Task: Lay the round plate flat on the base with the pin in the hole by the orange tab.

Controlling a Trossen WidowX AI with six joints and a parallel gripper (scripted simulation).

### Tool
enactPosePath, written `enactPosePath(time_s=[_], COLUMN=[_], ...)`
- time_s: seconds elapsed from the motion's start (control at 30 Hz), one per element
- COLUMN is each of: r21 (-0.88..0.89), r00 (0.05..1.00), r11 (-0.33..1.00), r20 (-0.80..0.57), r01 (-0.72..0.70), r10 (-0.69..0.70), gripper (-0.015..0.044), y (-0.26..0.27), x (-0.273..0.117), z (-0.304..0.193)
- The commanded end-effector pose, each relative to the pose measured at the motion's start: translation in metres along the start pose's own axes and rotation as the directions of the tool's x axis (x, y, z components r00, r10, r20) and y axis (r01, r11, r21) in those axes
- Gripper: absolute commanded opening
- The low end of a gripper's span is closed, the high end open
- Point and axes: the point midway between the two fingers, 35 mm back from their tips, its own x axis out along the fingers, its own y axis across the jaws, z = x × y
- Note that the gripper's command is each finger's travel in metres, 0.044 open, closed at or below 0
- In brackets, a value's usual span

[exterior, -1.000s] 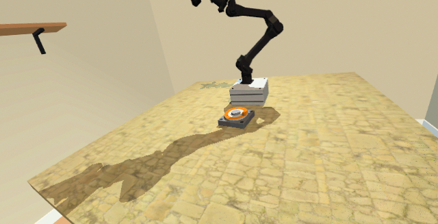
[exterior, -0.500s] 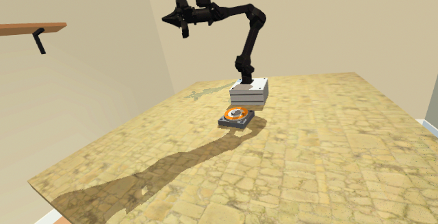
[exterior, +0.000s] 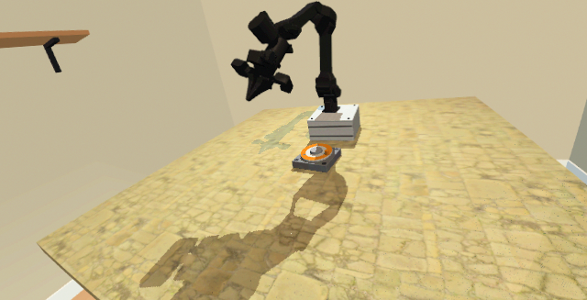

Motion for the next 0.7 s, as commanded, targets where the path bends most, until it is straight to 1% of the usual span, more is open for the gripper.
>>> enactPosePath(time_s=[0.0,0.07,0.17,0.2,0.23,0.27,0.33,0.57,0.67], r21=[0.059,0.112,0.174,0.195,0.2,0.213,0.24,0.244,0.244], r00=[0.976,0.922,0.832,0.792,0.783,0.754,0.678,0.668,0.668], r11=[0.986,0.961,0.933,0.925,0.923,0.919,0.912,0.911,0.911], r20=[-0.142,-0.273,-0.423,-0.477,-0.489,-0.524,-0.61,-0.621,-0.621], r01=[-0.156,-0.251,-0.315,-0.327,-0.329,-0.333,-0.333,-0.332,-0.332], r10=[0.163,0.273,0.359,0.381,0.385,0.395,0.409,0.41,0.41], gripper=[0.0,0.0,0.0,0.0,0.0,0.0,0.0,0.0,0.0], y=[0.055,0.1,0.145,0.161,0.164,0.174,0.196,0.201,0.205], x=[0.017,0.023,0.022,0.02,0.019,0.017,0.009,0.006,0.012], z=[-0.018,-0.038,-0.064,-0.073,-0.076,-0.082,-0.099,-0.102,-0.108])
